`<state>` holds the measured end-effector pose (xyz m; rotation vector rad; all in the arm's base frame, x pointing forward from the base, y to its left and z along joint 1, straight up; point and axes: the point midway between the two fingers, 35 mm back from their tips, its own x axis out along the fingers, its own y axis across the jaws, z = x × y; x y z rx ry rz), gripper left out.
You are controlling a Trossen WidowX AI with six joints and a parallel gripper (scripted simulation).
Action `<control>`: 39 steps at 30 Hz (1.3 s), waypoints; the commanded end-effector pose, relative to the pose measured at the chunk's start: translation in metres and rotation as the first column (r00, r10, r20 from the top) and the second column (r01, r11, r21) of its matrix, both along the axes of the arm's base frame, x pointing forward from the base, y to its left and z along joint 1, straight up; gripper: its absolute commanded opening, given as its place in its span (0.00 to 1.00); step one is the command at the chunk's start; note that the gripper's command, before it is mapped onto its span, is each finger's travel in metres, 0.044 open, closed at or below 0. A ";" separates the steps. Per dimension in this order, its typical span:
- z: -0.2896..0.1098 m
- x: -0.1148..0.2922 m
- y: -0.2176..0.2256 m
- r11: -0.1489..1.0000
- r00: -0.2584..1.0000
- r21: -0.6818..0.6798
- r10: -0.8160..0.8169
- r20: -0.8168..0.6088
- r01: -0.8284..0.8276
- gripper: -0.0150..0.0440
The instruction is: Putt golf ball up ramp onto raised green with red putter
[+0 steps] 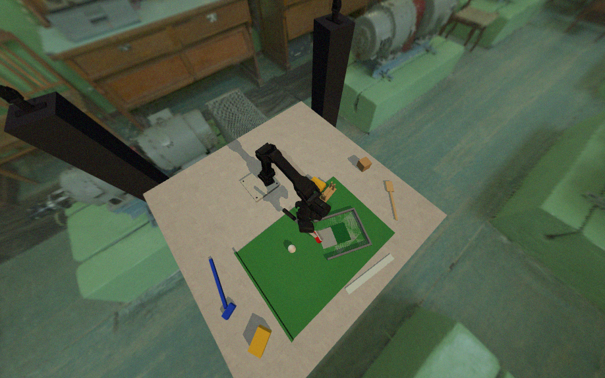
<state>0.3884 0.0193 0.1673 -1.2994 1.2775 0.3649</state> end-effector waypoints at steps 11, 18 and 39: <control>0.043 -0.016 -0.131 0.887 0.967 -0.419 -0.243 -0.074 0.191 0.25; 0.040 -0.016 -0.133 0.885 0.966 -0.425 -0.247 -0.075 0.193 0.25; -0.008 -0.014 -0.133 0.885 0.966 -0.425 -0.247 -0.075 0.193 0.25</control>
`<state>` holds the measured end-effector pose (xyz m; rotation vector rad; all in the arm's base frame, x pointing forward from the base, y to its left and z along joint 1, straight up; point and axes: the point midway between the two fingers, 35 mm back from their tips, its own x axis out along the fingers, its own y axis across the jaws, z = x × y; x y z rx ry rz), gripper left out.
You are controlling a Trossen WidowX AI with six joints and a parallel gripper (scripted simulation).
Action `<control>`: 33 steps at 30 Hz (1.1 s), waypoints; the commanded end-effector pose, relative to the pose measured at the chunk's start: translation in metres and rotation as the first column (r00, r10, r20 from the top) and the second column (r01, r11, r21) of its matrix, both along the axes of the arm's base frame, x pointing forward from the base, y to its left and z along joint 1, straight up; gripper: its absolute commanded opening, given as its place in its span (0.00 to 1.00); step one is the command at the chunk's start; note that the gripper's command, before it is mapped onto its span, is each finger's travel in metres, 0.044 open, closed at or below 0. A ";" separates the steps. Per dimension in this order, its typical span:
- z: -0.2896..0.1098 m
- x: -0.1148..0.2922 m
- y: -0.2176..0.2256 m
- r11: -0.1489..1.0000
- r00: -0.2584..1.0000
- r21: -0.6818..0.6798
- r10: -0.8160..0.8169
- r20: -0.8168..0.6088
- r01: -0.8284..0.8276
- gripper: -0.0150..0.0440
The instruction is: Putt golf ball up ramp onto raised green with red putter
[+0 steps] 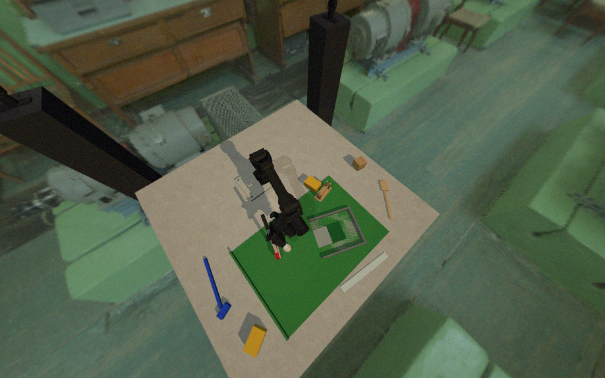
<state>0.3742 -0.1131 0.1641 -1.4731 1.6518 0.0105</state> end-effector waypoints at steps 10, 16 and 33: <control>-0.021 0.000 -0.001 1.000 1.000 -0.007 0.001 -0.005 -0.001 0.25; -0.020 0.000 0.000 1.000 1.000 0.000 0.000 -0.002 0.000 0.25; -0.023 -0.006 -0.030 1.000 1.000 -0.010 0.000 -0.005 -0.001 0.25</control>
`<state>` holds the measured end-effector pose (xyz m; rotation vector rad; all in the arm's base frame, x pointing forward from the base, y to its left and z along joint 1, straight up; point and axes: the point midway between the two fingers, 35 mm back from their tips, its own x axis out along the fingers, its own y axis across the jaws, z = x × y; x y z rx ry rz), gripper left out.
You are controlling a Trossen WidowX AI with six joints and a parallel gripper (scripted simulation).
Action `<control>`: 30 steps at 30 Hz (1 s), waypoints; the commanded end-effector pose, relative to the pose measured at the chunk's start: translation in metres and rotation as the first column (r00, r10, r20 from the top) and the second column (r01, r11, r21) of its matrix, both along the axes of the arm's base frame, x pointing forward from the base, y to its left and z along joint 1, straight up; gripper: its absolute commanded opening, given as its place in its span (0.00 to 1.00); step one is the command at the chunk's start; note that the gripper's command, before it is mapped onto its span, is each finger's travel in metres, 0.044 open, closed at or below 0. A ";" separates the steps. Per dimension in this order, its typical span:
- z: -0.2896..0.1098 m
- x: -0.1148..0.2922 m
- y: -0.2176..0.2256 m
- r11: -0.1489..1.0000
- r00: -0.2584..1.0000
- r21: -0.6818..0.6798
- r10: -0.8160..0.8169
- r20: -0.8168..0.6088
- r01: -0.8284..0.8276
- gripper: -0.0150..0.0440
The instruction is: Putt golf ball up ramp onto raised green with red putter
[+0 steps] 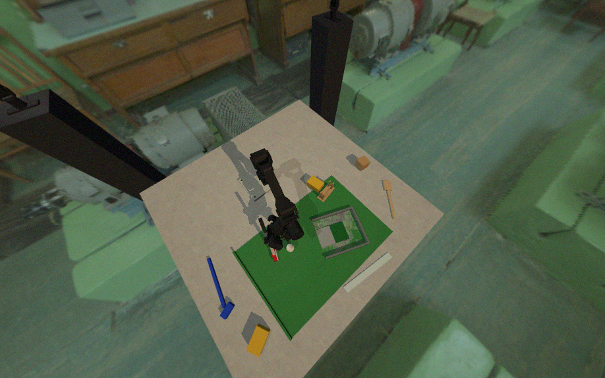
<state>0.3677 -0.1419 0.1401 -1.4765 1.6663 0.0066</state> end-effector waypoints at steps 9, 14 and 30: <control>-0.001 0.020 0.053 1.000 1.000 0.022 0.004 0.002 -0.004 0.25; 0.000 0.030 0.116 1.000 1.000 0.019 0.006 0.004 -0.006 0.25; 0.057 0.028 0.133 1.000 0.998 0.025 0.000 0.061 -0.001 0.25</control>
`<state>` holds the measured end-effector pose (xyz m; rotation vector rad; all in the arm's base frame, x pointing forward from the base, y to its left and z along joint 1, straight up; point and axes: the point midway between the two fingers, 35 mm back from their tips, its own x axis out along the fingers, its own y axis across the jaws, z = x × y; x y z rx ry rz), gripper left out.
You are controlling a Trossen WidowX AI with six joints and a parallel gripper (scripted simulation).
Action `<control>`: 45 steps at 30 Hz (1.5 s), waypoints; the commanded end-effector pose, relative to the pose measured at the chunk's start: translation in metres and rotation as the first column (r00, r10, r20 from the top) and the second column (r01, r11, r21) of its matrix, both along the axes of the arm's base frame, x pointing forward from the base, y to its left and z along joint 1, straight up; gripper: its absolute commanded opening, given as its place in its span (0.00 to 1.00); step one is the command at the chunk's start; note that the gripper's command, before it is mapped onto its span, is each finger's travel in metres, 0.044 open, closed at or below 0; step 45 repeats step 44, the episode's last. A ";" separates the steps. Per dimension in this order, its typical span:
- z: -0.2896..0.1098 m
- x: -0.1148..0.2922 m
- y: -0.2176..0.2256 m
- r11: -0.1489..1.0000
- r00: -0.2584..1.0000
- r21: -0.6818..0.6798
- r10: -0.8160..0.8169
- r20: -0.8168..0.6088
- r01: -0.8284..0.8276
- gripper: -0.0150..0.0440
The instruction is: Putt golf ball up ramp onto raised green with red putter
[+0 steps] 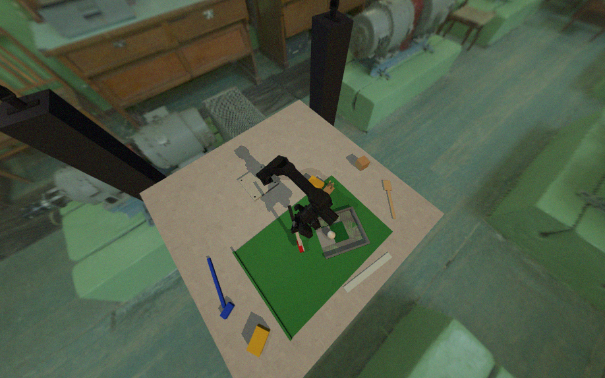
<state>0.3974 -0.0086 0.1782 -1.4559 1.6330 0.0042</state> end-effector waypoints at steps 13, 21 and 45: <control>0.016 -0.001 0.000 1.000 1.000 0.007 -0.001 0.024 0.001 0.25; 0.016 -0.001 0.000 1.000 1.000 0.007 -0.001 0.024 0.001 0.25; 0.016 -0.001 0.000 1.000 1.000 0.007 -0.001 0.024 0.001 0.25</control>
